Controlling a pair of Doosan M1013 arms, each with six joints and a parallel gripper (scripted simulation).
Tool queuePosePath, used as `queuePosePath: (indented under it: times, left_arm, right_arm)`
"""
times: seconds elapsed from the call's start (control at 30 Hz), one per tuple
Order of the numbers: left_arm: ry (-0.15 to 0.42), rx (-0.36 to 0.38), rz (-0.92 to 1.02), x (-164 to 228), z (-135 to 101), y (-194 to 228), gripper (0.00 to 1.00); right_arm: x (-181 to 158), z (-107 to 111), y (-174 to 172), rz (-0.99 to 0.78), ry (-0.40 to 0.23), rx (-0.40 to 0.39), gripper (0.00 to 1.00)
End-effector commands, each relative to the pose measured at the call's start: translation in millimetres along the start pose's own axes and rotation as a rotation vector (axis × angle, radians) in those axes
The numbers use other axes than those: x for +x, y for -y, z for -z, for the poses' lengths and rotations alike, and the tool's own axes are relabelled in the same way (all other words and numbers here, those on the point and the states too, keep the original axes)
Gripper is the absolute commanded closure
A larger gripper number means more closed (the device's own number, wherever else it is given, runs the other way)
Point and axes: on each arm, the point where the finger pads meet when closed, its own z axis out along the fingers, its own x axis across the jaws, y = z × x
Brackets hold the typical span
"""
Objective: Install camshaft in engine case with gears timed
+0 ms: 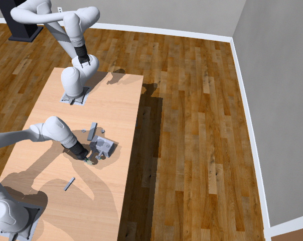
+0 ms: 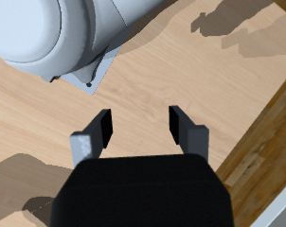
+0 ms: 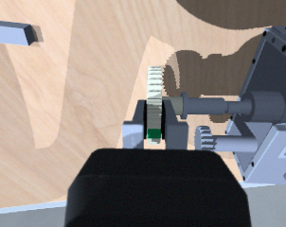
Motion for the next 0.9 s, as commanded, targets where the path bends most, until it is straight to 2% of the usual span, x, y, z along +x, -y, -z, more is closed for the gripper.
queuePosePath:
  times: [0.0,0.87]
  left_arm:
    - [-0.001,0.0,0.0,0.2,0.4,-0.2,0.0]
    - [-0.001,0.0,0.0,0.2,0.4,-0.2,0.0]
  right_arm:
    - [5.4,2.3,2.2,-0.007,0.001,0.004,0.71]
    - [9.9,2.8,2.0,-0.008,0.0,0.004,0.71]
